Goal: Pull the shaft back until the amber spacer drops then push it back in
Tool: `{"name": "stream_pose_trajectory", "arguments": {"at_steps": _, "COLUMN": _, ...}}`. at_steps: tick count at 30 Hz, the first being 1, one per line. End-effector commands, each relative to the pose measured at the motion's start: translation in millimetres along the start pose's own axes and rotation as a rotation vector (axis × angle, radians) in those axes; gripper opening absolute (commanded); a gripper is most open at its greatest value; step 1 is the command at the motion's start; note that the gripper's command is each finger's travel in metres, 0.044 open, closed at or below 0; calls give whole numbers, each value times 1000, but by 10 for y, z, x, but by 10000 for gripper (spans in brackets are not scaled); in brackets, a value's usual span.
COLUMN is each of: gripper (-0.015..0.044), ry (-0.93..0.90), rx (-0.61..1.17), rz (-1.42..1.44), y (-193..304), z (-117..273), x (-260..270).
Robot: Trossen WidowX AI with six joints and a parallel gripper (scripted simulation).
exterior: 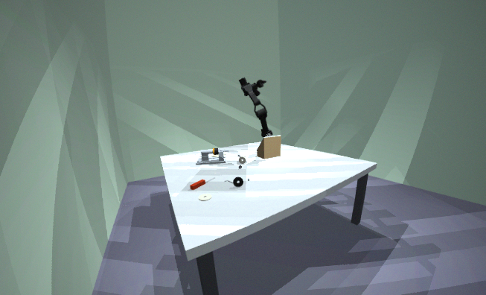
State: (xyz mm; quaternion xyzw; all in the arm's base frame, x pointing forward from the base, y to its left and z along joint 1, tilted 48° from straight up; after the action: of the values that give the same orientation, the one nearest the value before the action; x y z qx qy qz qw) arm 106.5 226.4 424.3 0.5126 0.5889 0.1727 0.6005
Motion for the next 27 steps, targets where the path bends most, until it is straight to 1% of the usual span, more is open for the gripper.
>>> {"name": "stream_pose_trajectory", "arguments": {"at_steps": 1, "gripper": 426, "ry": 7, "rx": -1, "rz": -1, "y": -6, "z": -6, "x": -18}}
{"name": "stream_pose_trajectory", "arguments": {"at_steps": 2, "gripper": 440, "ry": 29, "rx": -5, "rz": -2, "y": -26, "z": -25, "x": -73}}
{"name": "stream_pose_trajectory", "arguments": {"at_steps": 3, "gripper": 440, "ry": 66, "rx": -14, "rz": -6, "y": -61, "z": -55, "x": -163}}
{"name": "stream_pose_trajectory", "arguments": {"at_steps": 10, "gripper": 440, "ry": 187, "rx": -139, "rz": -311, "y": -204, "z": -464, "x": -722}}
{"name": "stream_pose_trajectory", "arguments": {"at_steps": 12, "gripper": 440, "ry": 230, "rx": -174, "rz": -373, "y": -268, "z": -529, "x": -967}}
{"name": "stream_pose_trajectory", "arguments": {"at_steps": 19, "gripper": 440, "ry": 318, "rx": -329, "rz": -628, "y": -514, "z": -692, "x": -1588}}
{"name": "stream_pose_trajectory", "arguments": {"at_steps": 22, "gripper": 440, "ry": 389, "rx": -448, "rz": -705, "y": -664, "z": -740, "x": -1848}}
{"name": "stream_pose_trajectory", "arguments": {"at_steps": 27, "gripper": 440, "ry": 400, "rx": -598, "rz": -904, "y": -869, "z": -711, "x": -2223}}
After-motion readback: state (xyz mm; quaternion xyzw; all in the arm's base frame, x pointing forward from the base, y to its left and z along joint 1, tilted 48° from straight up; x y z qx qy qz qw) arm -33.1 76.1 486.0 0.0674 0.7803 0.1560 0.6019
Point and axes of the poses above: the point midway between the two fingers, 35 mm back from their tips, its own z axis back along the fingers, its own x axis across the jaws, y = z × x, the point moved 9 cm from there along z, back along the fingers, and after that the axes turned 12 degrees about z, right-handed, at the moved point
